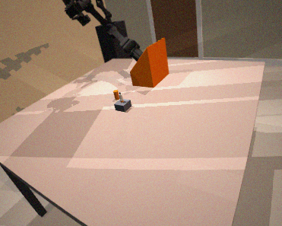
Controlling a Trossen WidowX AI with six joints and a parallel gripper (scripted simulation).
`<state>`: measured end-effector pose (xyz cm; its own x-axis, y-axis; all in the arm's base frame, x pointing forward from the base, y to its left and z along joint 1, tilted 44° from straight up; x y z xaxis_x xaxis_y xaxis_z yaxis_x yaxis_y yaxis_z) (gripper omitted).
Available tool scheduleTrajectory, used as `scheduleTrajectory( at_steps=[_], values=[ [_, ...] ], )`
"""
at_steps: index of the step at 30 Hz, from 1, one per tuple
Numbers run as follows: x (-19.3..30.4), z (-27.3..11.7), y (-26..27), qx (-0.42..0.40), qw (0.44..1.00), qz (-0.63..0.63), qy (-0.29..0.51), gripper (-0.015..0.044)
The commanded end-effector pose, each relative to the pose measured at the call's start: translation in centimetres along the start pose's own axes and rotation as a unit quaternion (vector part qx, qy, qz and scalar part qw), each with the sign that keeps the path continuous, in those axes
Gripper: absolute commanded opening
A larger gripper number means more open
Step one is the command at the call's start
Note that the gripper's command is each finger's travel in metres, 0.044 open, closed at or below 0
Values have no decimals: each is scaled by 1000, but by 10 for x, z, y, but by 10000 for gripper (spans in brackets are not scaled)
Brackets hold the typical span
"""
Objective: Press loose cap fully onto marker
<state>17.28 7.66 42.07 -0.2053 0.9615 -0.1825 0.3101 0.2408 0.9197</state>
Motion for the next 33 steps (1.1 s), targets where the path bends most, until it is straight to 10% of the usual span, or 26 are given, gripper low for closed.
scheduleTrajectory(
  at_steps=[1, 12, 22, 33],
  values=[
    [16, 58, -35, 97, 990, -91, -43, 243],
    [15, 161, -169, 357, 883, -291, -88, 243],
    [-19, 169, -318, 590, 688, -421, -32, 243],
    [-21, 168, -335, 614, 661, -431, -19, 243]
  ],
)
Point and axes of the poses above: the point midway between the two fingers, 35 mm back from their tips, its own z axis out along the fingers, its own y axis across the jaws, x = y × z, the point moved 3 cm from there along -z, back along the fingers, and after that the axes turned 15 degrees about z, right-handed, at the moved point
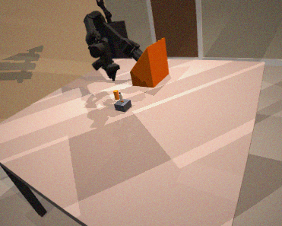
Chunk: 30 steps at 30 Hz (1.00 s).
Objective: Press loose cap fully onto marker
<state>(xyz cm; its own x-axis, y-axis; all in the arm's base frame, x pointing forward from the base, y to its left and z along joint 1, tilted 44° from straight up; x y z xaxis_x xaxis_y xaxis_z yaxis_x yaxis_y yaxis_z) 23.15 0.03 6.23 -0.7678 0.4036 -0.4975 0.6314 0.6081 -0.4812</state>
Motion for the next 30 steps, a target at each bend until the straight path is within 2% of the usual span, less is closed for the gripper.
scheduleTrajectory(
  at_steps=[1, 5, 30],
  values=[
    [3, 6, -1, 8, 1000, -10, 2, 243],
    [3, 37, -1, 8, 1000, -10, 2, 243],
    [2, 75, 2, 8, 1000, -10, 2, 243]
  ],
)
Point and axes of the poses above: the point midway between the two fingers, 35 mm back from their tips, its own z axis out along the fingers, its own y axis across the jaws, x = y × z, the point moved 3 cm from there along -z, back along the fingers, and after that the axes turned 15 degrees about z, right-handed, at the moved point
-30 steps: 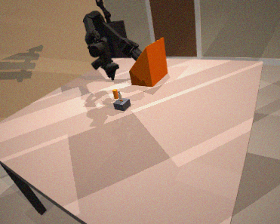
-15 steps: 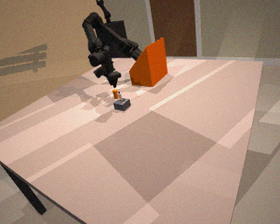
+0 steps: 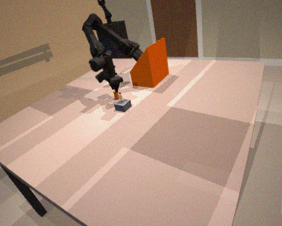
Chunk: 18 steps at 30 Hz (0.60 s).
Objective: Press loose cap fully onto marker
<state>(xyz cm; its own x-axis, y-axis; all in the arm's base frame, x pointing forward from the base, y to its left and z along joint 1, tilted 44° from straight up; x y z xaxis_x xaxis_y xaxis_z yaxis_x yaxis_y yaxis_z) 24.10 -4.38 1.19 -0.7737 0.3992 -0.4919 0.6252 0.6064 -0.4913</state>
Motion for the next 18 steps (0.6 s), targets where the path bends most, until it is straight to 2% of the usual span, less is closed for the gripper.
scheduleTrajectory(
  at_steps=[1, 18],
  values=[
    [2, 9, -1, 4, 1000, -5, 2, 243],
    [3, 36, -3, 5, 1000, -5, 1, 243]
  ],
)
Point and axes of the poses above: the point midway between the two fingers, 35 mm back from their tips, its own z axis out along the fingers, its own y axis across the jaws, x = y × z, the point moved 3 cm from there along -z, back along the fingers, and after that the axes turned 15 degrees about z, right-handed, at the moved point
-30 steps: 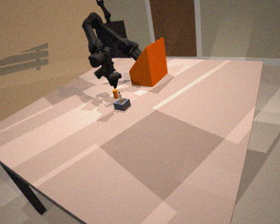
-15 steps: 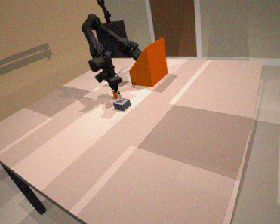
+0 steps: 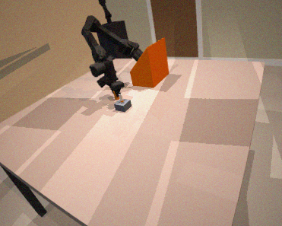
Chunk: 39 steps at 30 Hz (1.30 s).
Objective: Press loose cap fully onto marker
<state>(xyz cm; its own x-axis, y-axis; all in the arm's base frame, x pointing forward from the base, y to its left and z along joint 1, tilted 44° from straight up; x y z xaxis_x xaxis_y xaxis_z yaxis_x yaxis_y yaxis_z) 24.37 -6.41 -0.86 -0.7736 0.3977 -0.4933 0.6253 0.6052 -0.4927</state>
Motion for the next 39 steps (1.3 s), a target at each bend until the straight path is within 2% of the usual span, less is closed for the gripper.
scheduleTrajectory(
  at_steps=[1, 4, 8, 17, 20, 39],
  values=[
    [3, 8, -3, 4, 1000, -5, 1, 243],
    [3, 10, -3, 5, 1000, -5, 1, 243],
    [3, 10, -2, 5, 1000, -5, 1, 138],
    [3, 10, -2, 5, 1000, -5, 1, 78],
    [3, 7, -1, 4, 1000, -5, 2, 0],
    [2, -34, 1, 3, 1000, -5, 3, 0]
  ],
)
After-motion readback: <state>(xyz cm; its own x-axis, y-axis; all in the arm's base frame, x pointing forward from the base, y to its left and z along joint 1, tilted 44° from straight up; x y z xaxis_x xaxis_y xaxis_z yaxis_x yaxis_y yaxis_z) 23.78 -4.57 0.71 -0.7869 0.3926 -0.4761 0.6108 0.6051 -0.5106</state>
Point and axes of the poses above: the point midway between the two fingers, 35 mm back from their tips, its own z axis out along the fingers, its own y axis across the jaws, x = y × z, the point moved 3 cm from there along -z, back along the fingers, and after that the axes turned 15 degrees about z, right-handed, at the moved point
